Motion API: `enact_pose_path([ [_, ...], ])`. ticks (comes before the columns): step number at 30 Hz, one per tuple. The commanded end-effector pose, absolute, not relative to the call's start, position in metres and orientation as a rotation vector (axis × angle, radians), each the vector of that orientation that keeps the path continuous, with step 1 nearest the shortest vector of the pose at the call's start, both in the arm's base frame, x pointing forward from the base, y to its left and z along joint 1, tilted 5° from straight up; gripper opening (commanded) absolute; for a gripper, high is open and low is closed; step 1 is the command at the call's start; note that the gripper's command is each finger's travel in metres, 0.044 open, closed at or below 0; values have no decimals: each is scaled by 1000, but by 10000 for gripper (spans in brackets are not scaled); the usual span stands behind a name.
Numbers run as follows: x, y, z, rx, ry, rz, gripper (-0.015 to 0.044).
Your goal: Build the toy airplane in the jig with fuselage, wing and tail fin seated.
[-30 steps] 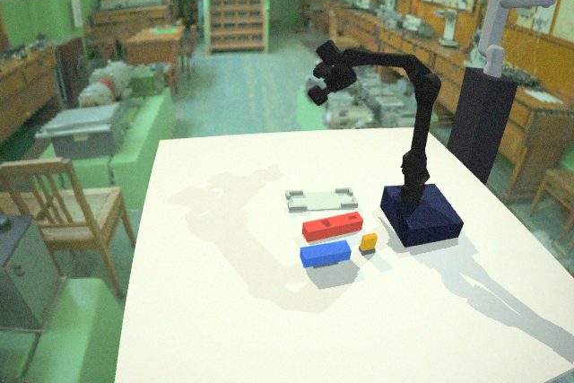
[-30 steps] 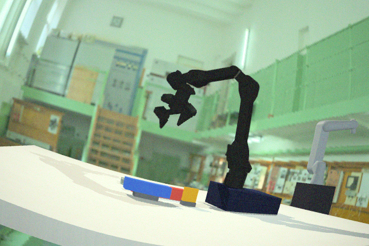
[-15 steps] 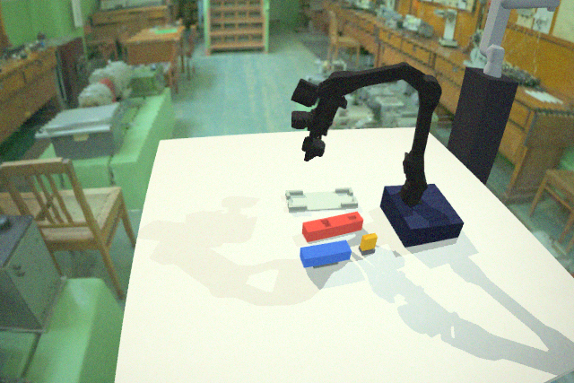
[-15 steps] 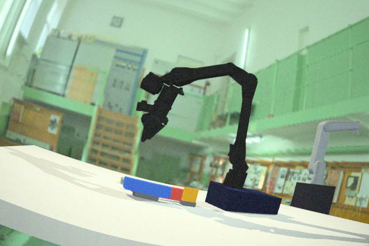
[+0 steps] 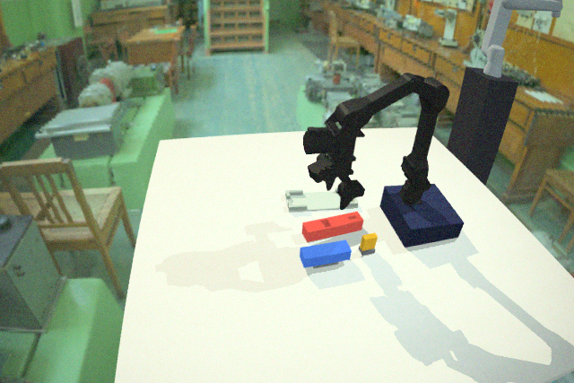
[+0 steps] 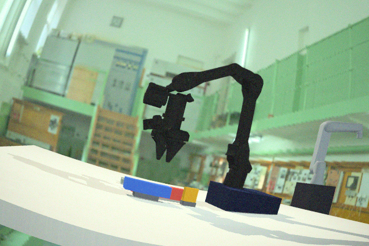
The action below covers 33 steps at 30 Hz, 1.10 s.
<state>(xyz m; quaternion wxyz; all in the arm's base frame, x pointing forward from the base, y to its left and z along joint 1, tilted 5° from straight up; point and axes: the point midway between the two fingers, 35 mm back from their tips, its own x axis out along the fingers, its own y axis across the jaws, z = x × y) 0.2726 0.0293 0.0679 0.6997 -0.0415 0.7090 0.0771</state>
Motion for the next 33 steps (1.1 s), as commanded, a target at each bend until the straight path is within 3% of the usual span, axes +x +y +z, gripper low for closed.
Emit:
enact_pose_path([
  [1,267,32,31,-92,1599,180,440],
  [33,264,35,-30,-91,1599,181,440],
])
